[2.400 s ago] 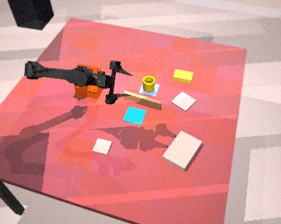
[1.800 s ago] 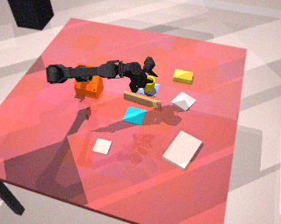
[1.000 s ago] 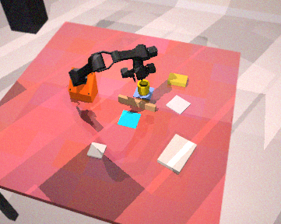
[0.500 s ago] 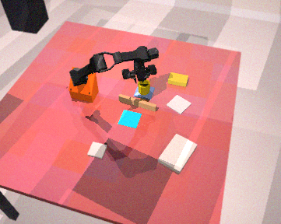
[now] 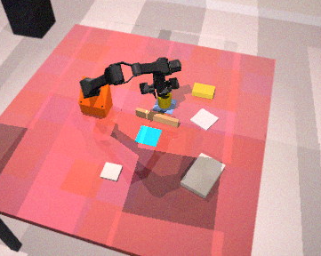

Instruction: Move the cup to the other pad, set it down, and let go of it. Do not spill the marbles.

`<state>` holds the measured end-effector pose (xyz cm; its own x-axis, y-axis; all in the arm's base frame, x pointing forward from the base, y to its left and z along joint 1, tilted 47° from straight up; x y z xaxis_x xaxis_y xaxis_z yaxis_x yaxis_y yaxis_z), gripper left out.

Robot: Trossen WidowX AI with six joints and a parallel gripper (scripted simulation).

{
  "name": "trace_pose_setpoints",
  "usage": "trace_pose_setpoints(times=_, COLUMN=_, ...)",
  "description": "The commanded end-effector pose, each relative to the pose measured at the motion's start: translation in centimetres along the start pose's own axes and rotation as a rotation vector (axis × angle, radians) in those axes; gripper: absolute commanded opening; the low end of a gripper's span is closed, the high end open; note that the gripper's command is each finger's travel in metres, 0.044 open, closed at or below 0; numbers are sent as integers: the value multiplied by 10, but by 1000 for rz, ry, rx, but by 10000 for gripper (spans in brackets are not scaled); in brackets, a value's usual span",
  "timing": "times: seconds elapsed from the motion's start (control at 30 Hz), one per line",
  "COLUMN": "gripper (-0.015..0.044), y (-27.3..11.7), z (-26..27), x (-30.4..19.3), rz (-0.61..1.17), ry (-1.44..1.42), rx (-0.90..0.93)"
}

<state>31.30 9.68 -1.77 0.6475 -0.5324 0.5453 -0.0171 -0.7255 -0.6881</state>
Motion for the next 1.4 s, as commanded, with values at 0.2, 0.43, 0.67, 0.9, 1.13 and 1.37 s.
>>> trace_pose_setpoints(times=0.2, gripper=167, y=18, z=-2, x=-1, rz=-2, ry=-6, rx=-7)
trace_pose_setpoints(times=0.43, gripper=167, y=27, z=-3, x=-1, rz=-3, ry=-6, rx=-8)
trace_pose_setpoints(times=0.67, gripper=147, y=25, z=-2, x=0, rz=-1, ry=0, rx=-6)
trace_pose_setpoints(times=0.9, gripper=100, y=25, z=-2, x=0, rz=-1, ry=0, rx=-6)
trace_pose_setpoints(times=1.13, gripper=53, y=25, z=-2, x=0, rz=-1, ry=0, rx=-6)
trace_pose_setpoints(times=1.37, gripper=0, y=25, z=-2, x=0, rz=-1, ry=0, rx=-6)
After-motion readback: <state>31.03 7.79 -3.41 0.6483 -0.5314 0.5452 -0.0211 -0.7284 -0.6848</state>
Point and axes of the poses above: the point midway between the two fingers, 35 mm back from their tips, its own y axis out along the fingers, its own z axis across the jaws, x = y × z, the point moved 10 cm from there along -y, back along the fingers, and after that the axes turned 14 degrees about -y, right-handed, at the moved point
